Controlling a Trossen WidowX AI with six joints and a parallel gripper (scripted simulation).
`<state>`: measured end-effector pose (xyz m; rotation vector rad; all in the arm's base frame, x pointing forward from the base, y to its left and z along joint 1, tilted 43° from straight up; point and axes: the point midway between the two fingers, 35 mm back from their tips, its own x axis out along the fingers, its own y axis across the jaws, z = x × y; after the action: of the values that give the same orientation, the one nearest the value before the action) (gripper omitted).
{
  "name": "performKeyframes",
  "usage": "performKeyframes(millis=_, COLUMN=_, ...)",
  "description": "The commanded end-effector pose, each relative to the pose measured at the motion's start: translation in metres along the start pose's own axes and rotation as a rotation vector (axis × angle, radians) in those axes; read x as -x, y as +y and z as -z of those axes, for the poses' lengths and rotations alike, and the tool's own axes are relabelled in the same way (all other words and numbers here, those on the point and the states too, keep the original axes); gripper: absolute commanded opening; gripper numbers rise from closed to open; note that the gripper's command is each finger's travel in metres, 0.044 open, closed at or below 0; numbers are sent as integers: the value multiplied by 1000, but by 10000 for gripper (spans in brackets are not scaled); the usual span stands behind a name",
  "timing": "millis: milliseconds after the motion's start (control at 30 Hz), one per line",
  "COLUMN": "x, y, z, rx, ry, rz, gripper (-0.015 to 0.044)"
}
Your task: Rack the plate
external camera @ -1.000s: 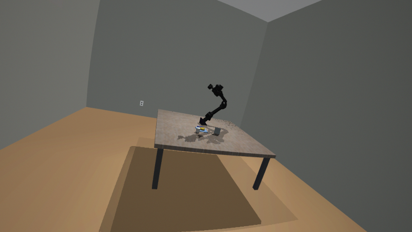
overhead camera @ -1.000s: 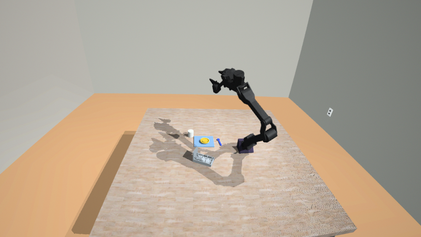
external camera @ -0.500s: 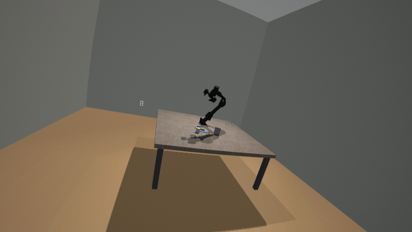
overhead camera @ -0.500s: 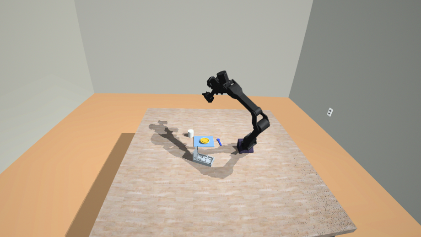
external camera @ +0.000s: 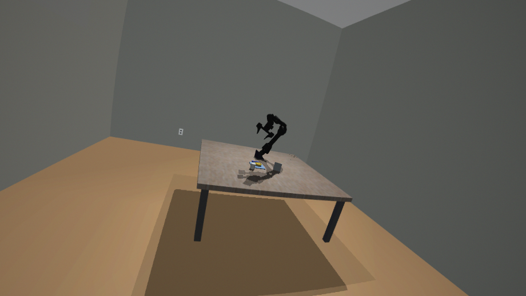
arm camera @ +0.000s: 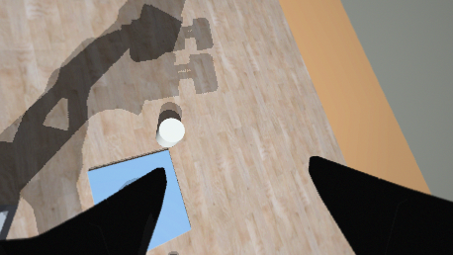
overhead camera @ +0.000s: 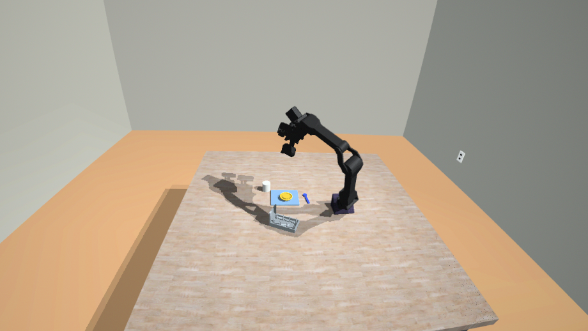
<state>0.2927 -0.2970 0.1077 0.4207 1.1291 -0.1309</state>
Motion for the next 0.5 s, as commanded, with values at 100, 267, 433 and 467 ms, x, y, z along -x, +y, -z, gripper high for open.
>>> performKeyframes(millis=100, x=-25, y=23, z=18, rx=52, ry=159, rz=-146, gripper=400)
performKeyframes(millis=267, x=-40, y=41, z=32, rx=79, ry=275, rz=-258, gripper=400)
performKeyframes(millis=433, x=-51, y=59, z=46, rx=100, ry=386, rz=-374, gripper=400)
performKeyframes(millis=467, x=-52, y=62, z=48, rx=103, ry=407, rz=-398, gripper=400)
